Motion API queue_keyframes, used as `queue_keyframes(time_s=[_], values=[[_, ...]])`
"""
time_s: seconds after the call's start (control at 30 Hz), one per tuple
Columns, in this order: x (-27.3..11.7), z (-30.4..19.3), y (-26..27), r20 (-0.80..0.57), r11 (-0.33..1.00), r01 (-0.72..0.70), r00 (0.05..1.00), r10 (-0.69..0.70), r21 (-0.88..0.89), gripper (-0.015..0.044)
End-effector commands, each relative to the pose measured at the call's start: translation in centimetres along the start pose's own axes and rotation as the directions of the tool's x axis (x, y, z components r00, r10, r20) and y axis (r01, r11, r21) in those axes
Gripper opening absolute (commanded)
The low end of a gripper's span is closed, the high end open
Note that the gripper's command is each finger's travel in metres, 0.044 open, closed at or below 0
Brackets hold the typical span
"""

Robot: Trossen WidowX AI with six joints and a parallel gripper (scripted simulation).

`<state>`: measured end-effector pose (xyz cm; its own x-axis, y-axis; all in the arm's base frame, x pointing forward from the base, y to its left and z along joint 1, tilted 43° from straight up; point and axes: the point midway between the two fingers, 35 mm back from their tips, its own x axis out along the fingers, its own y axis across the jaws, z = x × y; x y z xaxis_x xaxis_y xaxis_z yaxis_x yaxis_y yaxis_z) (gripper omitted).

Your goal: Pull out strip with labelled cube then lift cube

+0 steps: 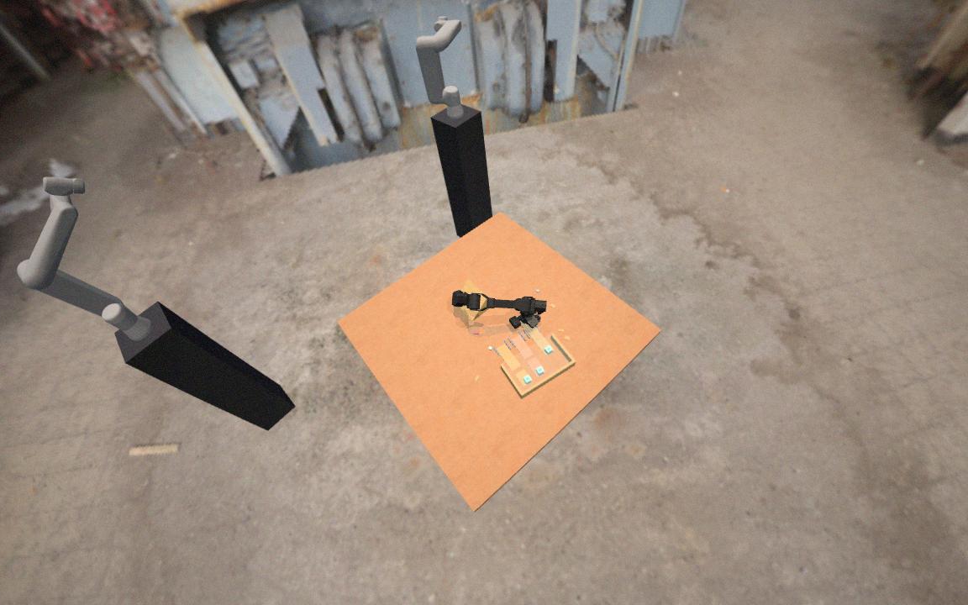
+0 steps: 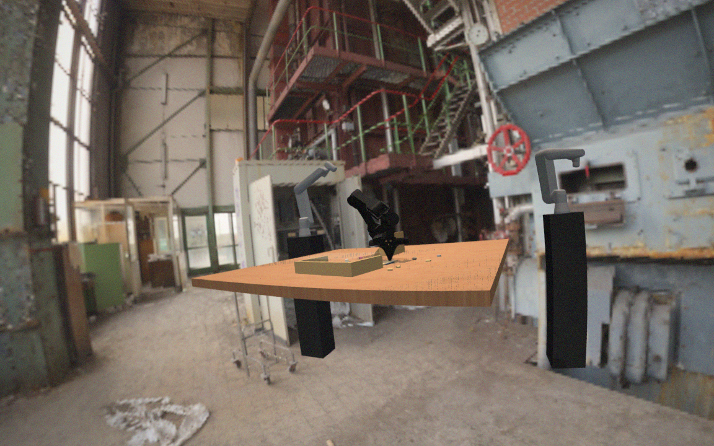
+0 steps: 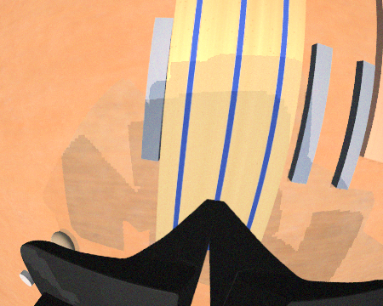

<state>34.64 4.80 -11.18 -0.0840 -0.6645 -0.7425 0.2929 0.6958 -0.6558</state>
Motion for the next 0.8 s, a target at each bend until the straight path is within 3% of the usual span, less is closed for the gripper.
queue_keyframes(time_s=[0.0, 0.77], values=[[0.5, -1.1, -0.1, -0.02, 1.0, 0.004, 1.0, -0.005, -0.004, 0.0], [0.4, -4.6, 0.0, -0.022, 1.0, 0.004, 1.0, -0.004, -0.006, 0.0]])
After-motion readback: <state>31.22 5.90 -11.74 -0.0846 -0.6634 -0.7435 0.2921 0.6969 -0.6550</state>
